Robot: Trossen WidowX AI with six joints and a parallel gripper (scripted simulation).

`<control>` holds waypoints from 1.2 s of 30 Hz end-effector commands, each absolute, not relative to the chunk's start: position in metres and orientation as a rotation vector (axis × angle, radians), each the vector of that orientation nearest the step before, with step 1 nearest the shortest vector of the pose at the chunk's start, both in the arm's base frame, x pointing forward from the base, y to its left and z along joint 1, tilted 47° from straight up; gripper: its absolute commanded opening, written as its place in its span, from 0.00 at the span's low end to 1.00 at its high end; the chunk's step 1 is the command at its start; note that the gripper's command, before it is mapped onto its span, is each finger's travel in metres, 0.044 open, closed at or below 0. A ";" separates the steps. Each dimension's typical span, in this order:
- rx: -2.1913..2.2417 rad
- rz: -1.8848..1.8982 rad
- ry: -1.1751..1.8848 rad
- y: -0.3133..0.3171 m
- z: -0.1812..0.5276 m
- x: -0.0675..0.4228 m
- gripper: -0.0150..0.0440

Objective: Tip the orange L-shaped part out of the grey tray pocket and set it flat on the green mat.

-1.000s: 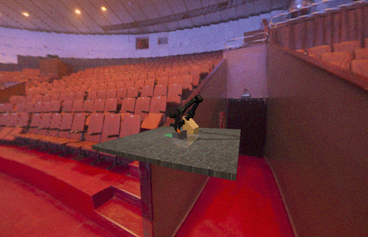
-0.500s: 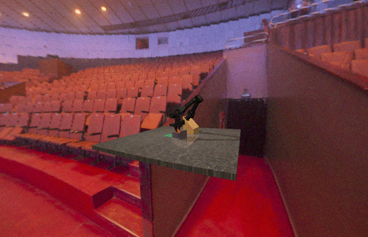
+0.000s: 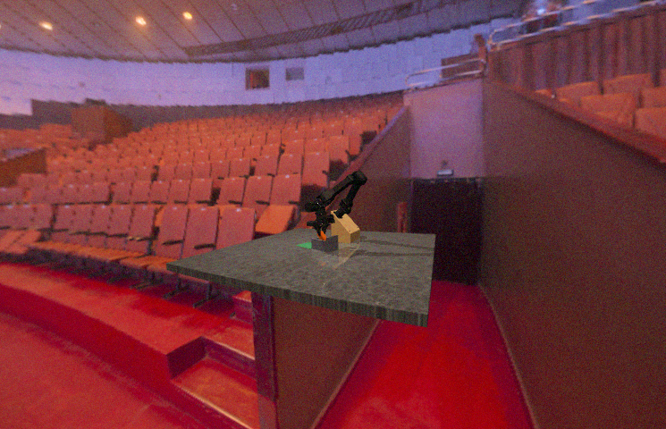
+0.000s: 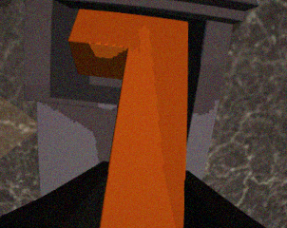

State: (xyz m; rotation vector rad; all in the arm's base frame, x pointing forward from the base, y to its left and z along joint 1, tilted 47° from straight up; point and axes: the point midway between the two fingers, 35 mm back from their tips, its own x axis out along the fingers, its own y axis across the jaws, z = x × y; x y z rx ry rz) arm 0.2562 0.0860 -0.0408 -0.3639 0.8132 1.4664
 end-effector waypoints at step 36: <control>-0.380 1.459 0.806 0.039 0.003 0.265 0.25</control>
